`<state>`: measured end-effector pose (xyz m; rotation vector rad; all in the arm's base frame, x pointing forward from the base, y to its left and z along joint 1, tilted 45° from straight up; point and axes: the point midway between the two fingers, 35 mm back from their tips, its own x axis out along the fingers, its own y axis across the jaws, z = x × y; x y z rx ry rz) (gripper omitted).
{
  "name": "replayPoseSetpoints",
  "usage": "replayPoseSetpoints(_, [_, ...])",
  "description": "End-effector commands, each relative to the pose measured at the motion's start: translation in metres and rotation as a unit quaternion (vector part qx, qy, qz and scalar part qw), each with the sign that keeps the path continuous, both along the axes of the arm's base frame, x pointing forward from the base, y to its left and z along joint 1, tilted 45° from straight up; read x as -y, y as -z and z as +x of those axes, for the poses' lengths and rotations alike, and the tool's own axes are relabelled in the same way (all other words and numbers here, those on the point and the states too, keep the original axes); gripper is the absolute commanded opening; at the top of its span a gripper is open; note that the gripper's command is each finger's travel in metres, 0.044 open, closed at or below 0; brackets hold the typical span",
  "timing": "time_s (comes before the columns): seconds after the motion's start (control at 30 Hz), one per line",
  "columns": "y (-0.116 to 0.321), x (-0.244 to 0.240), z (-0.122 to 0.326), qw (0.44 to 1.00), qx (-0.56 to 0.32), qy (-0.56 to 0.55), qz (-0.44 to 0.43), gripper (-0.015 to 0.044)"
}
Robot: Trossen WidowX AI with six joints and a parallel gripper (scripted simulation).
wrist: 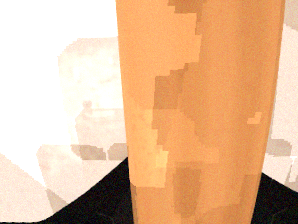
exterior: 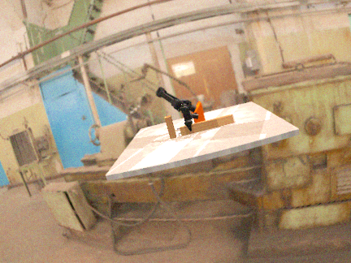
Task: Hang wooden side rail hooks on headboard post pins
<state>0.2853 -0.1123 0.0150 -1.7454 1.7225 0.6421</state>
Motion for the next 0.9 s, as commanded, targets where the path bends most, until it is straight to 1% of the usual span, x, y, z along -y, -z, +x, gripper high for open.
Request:
replayPoseSetpoints(0.0, [0.0006, -0.0005, -0.0043, 1.000, -0.006, -0.003, -0.003, 0.0000])
replayPoseSetpoints(0.43, [0.0012, -0.0007, -0.0098, 1.000, -0.007, -0.003, -0.003, 0.0000])
replayPoseSetpoints(0.87, [0.0002, -0.0005, -0.0060, 1.000, -0.006, -0.003, -0.003, 0.0000])
